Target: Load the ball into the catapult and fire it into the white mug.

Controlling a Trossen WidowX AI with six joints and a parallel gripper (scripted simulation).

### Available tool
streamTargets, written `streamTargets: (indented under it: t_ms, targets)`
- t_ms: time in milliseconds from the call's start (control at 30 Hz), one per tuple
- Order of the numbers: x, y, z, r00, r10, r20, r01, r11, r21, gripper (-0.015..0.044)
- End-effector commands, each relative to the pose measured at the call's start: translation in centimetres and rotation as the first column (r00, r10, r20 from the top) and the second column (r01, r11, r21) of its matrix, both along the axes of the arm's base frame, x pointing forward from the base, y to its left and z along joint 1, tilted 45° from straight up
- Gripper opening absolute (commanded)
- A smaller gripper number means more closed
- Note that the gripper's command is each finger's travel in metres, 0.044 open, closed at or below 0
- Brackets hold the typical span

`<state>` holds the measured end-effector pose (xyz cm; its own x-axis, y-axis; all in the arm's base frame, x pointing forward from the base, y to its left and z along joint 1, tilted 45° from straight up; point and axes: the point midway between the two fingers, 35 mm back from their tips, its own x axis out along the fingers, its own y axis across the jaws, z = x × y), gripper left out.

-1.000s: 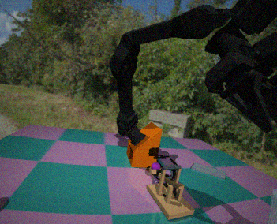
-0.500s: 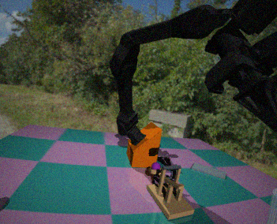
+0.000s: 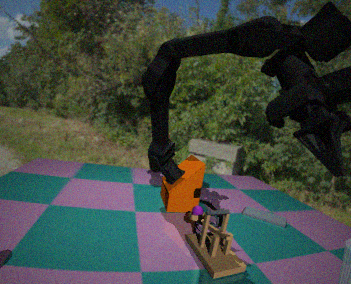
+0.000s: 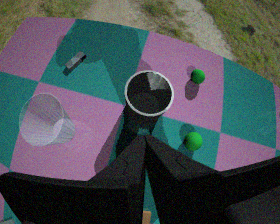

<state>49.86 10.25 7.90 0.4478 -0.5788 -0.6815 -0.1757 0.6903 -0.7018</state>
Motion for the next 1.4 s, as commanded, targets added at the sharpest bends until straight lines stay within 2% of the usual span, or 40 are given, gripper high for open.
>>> streamTargets:
  t_ms: [0,300,667,1067,1367]
  targets:
    - [-2.4,0.7,-2.9,0.989,0.046,-0.138,-0.054,0.997,-0.048,0.0000]
    - [-8.2,1.5,-7.2,0.906,0.108,-0.409,-0.173,0.977,-0.126,0.0000]
    - [-15.6,1.2,-10.4,0.713,0.115,-0.692,-0.330,0.925,-0.186,0.0000]
    - [-22.4,-0.3,-11.4,0.454,0.033,-0.891,-0.479,0.852,-0.212,0.0000]
    - [-26.9,-2.0,-10.7,0.220,-0.095,-0.971,-0.587,0.782,-0.209,0.0000]
